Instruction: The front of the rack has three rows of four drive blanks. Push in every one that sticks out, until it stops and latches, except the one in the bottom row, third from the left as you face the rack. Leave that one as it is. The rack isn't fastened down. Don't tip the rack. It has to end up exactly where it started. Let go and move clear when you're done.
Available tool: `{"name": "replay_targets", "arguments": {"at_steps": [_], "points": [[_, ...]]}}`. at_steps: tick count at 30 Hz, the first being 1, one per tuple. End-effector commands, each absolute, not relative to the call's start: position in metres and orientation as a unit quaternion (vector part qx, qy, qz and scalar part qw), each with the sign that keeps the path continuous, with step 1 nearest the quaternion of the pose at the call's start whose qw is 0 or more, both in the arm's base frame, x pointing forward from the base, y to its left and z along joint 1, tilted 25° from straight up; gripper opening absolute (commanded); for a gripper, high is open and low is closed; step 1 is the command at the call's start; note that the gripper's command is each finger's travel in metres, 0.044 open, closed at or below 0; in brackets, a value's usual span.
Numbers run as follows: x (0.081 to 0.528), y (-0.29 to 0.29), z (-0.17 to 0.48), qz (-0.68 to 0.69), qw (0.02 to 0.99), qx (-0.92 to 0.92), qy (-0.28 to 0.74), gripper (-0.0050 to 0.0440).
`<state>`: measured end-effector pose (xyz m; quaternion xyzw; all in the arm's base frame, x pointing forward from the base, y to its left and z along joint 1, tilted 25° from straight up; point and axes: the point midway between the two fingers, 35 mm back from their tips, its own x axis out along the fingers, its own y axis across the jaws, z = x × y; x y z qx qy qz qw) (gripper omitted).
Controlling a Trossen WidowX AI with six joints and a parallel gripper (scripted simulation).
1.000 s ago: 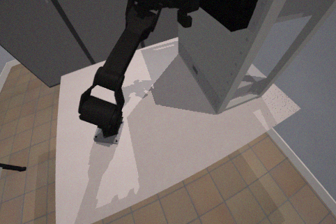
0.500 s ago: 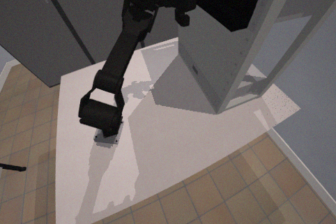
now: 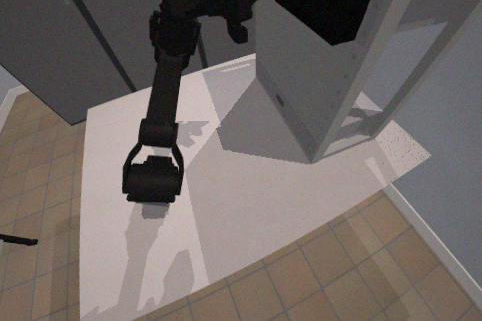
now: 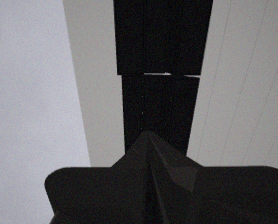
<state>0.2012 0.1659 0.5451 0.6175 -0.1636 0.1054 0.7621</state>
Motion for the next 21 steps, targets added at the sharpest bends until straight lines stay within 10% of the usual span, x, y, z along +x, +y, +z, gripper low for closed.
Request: {"name": "replay_targets", "arguments": {"at_steps": [1, 21], "points": [[0.193, 0.163, 0.544, 0.101, 0.760, 0.618, -0.173, 0.0000], [0.190, 0.141, 0.538, 0.101, 0.760, 0.618, -0.173, 0.0000]]}}
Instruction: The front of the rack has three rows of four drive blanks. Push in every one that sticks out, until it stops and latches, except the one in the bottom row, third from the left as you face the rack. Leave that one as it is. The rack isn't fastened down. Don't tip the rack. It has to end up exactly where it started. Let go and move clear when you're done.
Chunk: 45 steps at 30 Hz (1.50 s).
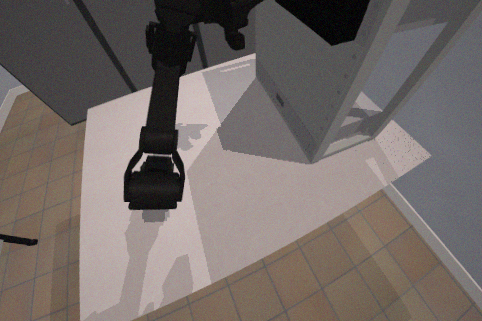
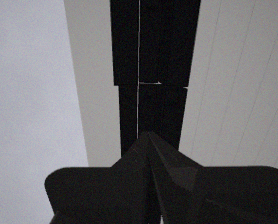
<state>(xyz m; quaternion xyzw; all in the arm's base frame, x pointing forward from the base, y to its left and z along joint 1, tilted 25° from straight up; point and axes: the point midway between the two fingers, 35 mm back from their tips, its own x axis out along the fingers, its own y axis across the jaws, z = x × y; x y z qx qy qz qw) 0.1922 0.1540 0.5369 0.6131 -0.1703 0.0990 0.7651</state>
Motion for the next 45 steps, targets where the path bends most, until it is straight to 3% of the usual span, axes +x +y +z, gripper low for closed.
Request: {"name": "replay_targets", "arguments": {"at_steps": [1, 20, 45], "points": [[0.190, 0.137, 0.537, 0.101, 0.760, 0.618, -0.173, 0.0000], [0.188, 0.062, 0.521, 0.101, 0.760, 0.618, -0.173, 0.0000], [0.208, 0.055, 0.529, 0.101, 0.760, 0.618, -0.173, 0.0000]]}}
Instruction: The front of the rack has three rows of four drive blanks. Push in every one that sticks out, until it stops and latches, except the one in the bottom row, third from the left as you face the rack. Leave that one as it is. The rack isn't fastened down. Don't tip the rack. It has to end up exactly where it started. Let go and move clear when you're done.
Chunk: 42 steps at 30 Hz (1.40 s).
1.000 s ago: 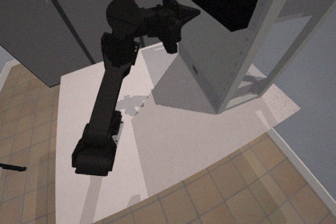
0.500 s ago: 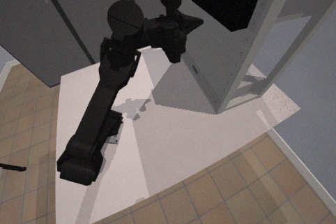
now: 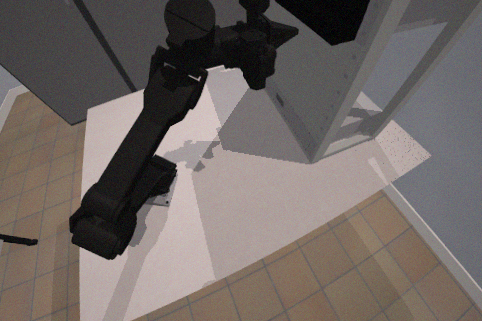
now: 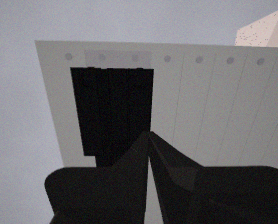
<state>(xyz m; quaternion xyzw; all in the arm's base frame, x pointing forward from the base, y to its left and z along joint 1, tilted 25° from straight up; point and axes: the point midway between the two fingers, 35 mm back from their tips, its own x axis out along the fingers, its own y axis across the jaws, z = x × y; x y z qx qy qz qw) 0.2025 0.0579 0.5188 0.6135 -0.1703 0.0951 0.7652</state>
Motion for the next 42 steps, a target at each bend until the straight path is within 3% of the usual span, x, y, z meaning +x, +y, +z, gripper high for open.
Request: {"name": "replay_targets", "arguments": {"at_steps": [1, 42], "points": [[0.211, 0.055, 0.530, 0.101, 0.760, 0.618, -0.173, 0.0000], [0.220, 0.053, 0.542, 0.101, 0.760, 0.618, -0.173, 0.0000]]}}
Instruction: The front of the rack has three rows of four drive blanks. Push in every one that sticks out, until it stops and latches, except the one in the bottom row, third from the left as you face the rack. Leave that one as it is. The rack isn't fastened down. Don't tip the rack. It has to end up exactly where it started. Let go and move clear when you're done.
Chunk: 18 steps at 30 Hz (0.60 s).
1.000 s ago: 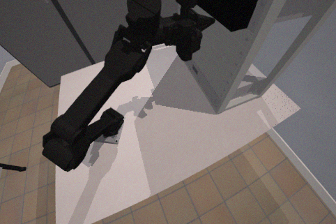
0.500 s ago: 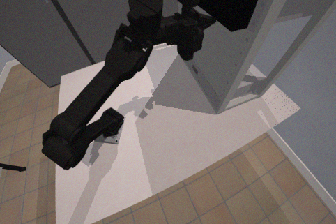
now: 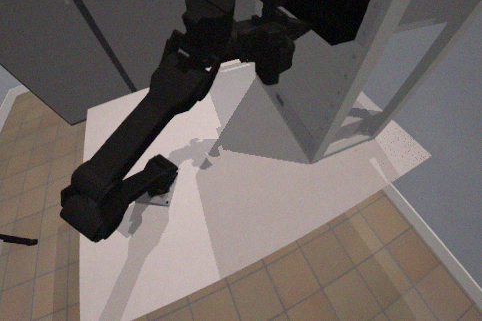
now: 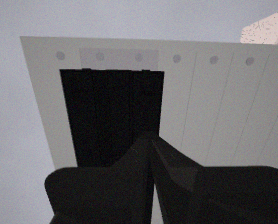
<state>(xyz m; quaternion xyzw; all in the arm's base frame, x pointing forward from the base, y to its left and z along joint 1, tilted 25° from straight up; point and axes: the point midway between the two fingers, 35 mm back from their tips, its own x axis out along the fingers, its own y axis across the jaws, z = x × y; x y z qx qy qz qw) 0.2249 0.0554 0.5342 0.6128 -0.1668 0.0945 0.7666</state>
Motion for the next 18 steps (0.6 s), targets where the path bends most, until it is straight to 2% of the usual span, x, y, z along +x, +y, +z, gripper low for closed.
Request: {"name": "replay_targets", "arguments": {"at_steps": [1, 18], "points": [[0.2200, 0.0525, 0.5420, 0.101, 0.760, 0.618, -0.173, 0.0000], [0.2293, 0.0520, 0.5457, 0.101, 0.760, 0.618, -0.173, 0.0000]]}}
